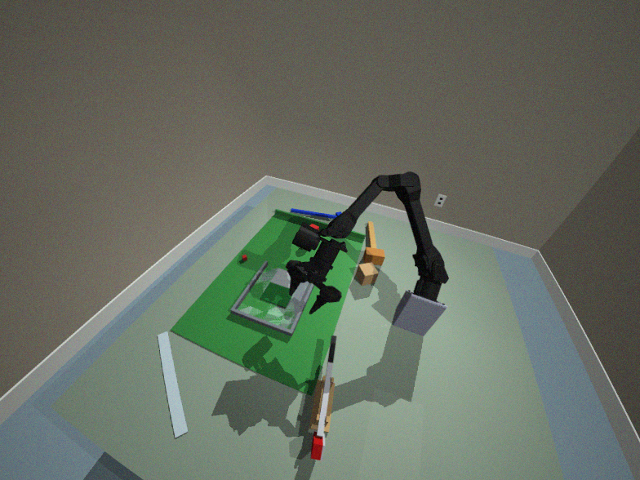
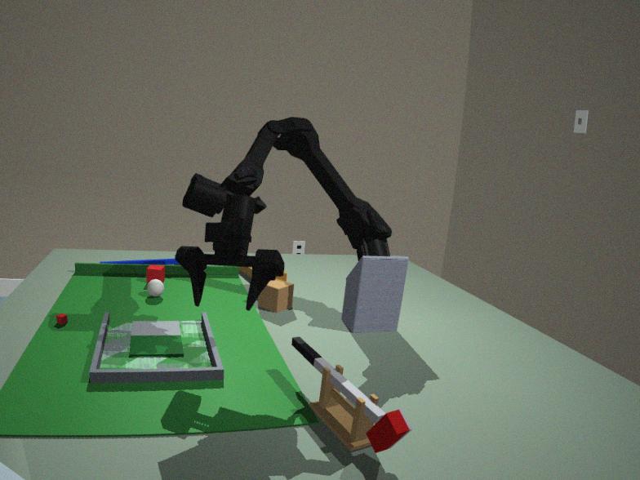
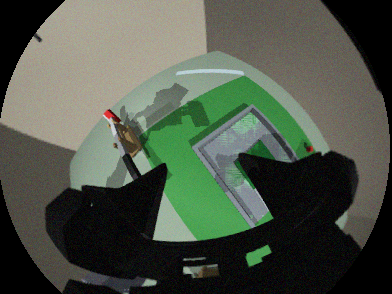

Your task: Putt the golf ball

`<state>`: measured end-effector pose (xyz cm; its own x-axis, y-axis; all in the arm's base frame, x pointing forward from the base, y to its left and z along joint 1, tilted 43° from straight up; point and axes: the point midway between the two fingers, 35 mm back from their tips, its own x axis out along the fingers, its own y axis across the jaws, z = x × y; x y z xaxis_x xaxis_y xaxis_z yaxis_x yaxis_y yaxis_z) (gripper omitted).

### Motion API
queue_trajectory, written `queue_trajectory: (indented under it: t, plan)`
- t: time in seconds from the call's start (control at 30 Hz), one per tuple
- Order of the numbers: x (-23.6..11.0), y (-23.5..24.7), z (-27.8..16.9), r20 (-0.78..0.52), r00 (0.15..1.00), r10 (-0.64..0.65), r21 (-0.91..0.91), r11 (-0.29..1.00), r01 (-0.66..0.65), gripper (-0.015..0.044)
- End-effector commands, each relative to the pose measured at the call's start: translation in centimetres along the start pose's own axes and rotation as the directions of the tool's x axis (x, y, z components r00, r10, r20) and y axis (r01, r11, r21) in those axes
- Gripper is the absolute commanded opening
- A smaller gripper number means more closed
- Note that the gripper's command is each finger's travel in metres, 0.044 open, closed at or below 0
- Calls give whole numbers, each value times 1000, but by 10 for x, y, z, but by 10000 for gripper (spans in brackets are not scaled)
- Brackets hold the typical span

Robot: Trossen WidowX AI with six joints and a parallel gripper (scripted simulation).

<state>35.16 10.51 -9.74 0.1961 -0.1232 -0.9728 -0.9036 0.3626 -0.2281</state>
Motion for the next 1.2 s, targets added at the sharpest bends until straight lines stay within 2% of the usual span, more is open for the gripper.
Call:
queue_trajectory:
  t: [0.0,0.17,0.23,0.5,0.67,1.17]
  plan:
    - [16,69,11,-167,982,85,-251,960,-125,440]
    - [25,138,7,-376,923,80,-496,824,-273,440]
    - [25,147,5,-404,912,70,-524,799,-294,440]
    - [26,147,6,-404,912,70,-524,799,-294,440]
    - [44,146,-6,-404,912,70,-524,800,-293,440]
    - [64,143,-22,-406,912,69,-524,800,-293,440]
